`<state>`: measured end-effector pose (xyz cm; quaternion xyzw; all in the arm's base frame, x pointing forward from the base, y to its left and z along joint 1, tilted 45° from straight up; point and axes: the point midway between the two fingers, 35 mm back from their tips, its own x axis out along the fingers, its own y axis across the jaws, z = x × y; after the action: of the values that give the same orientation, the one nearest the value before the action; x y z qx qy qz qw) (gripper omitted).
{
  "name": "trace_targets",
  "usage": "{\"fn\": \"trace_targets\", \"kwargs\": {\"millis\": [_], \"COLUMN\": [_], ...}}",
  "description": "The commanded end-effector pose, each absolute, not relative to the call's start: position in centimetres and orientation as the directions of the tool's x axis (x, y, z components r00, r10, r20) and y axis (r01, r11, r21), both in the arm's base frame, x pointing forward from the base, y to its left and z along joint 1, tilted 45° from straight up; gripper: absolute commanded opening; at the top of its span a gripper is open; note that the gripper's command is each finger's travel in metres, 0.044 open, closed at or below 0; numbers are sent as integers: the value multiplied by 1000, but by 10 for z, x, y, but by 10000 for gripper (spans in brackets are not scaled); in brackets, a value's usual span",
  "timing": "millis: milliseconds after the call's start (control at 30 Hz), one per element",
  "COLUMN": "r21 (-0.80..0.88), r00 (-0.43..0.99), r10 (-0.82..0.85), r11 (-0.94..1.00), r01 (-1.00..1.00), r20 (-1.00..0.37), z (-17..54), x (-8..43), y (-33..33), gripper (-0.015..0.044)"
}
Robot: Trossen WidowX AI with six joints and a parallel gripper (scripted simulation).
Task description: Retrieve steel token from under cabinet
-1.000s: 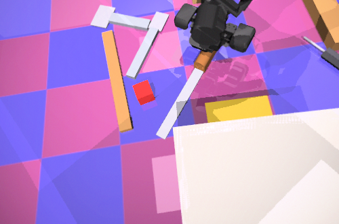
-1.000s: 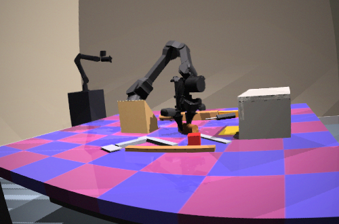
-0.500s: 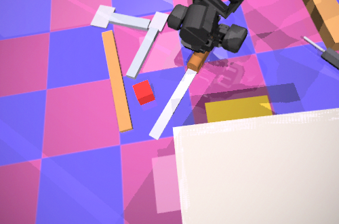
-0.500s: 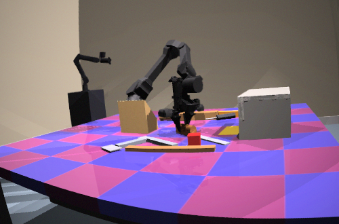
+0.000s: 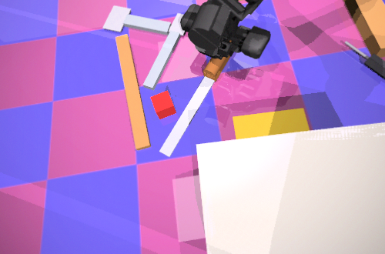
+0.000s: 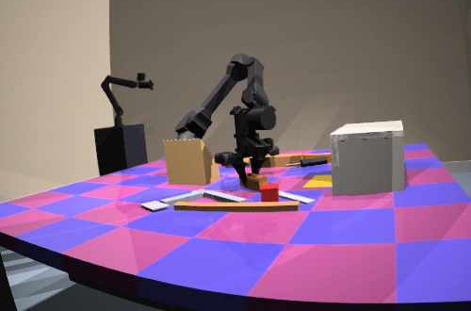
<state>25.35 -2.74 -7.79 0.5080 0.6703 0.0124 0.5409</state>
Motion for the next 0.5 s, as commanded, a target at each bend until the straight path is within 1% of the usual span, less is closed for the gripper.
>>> {"fn": "trace_targets", "kwargs": {"millis": [0,467], "r21": [563,562], "r00": [101,101], "r10": [690,689], "r11": [486,487], "r01": [668,669], "r20": [-716,-717], "z": [-83,-95], "x": [251,243], "y": [-33,-45], "gripper": [0,0]}}
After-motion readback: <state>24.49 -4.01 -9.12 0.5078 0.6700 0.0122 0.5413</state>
